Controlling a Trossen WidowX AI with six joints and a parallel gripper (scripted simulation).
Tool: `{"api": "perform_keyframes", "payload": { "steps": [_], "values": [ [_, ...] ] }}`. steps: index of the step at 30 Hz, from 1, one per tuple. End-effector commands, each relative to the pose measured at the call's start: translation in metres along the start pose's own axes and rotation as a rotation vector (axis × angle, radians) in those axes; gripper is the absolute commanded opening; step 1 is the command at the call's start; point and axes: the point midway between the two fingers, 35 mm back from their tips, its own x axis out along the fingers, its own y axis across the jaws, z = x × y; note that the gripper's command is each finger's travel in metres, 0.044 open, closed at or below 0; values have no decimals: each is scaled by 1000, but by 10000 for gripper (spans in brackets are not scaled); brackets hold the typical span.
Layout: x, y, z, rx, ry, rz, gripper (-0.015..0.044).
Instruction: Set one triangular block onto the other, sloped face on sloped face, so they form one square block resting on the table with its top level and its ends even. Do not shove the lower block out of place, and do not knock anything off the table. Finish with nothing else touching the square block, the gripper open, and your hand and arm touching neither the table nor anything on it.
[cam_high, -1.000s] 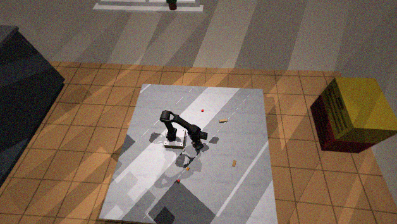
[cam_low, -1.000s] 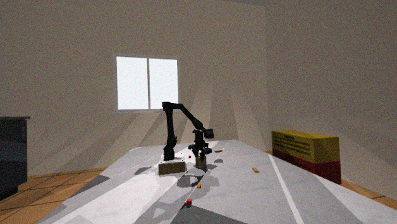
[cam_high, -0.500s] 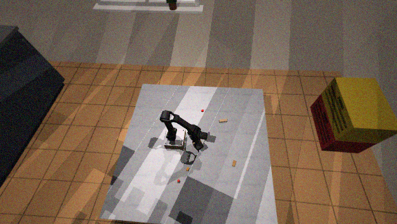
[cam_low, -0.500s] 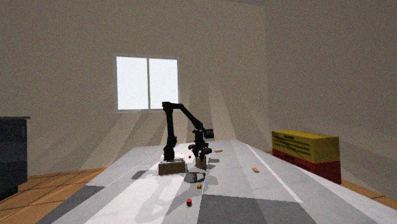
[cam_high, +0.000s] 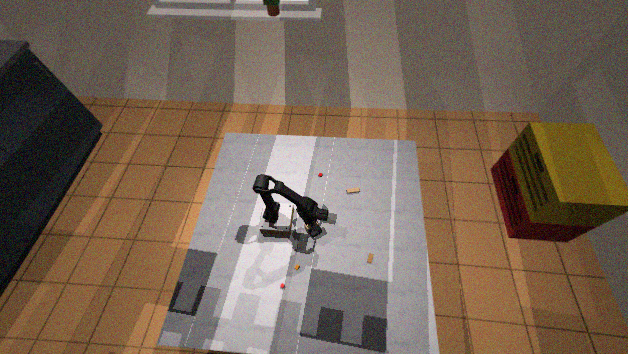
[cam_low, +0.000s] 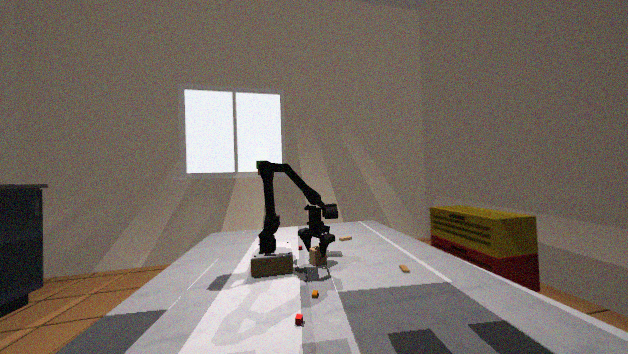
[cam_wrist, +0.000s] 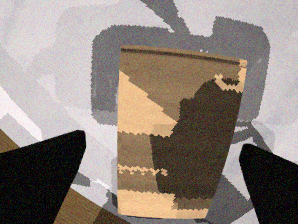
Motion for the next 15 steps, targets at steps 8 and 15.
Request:
{"api": "perform_keyframes", "payload": {
  "steps": [8,15],
  "values": [
    [-34,-4,5,0,-1,-1,440],
    [-110,0,0,0,0,-1,440]
  ]
}}
